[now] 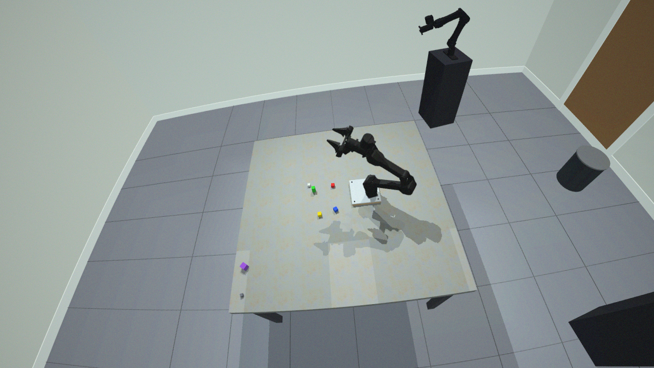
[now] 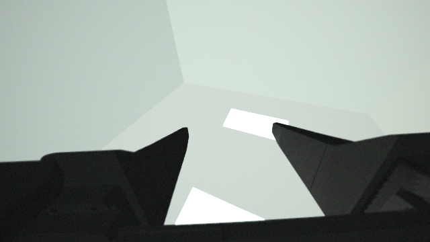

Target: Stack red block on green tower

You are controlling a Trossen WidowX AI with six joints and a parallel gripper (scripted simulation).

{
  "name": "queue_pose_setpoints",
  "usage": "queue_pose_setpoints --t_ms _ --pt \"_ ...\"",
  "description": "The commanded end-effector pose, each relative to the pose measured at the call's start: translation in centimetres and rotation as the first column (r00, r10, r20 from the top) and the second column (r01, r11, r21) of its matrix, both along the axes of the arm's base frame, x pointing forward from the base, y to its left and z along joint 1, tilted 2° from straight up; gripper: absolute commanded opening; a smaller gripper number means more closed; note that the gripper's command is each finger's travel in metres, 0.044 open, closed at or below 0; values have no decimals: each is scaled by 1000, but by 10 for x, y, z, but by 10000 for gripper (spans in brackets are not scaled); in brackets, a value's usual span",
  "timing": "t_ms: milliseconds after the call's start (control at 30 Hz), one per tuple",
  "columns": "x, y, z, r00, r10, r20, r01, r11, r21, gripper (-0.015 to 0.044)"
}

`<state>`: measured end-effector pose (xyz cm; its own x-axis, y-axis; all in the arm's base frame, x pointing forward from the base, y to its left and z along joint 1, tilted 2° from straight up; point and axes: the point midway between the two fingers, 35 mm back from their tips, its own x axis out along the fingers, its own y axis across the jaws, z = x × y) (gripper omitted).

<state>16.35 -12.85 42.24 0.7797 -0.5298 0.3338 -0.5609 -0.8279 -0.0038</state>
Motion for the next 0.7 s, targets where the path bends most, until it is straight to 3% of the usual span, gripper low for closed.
queue_pose_setpoints --t_ms 0,133,300,500,667 --pt "1 -1 -1 1000 3 1 -3 1000 10 426" --pt "16 -15 -20 999 48 19 -51 974 221 440" --pt "36 -32 -51 996 74 59 -94 851 517 440" --pt "56 -46 -91 994 33 101 -100 597 796 440" --pt "69 -53 -126 993 -51 104 -82 329 941 440"
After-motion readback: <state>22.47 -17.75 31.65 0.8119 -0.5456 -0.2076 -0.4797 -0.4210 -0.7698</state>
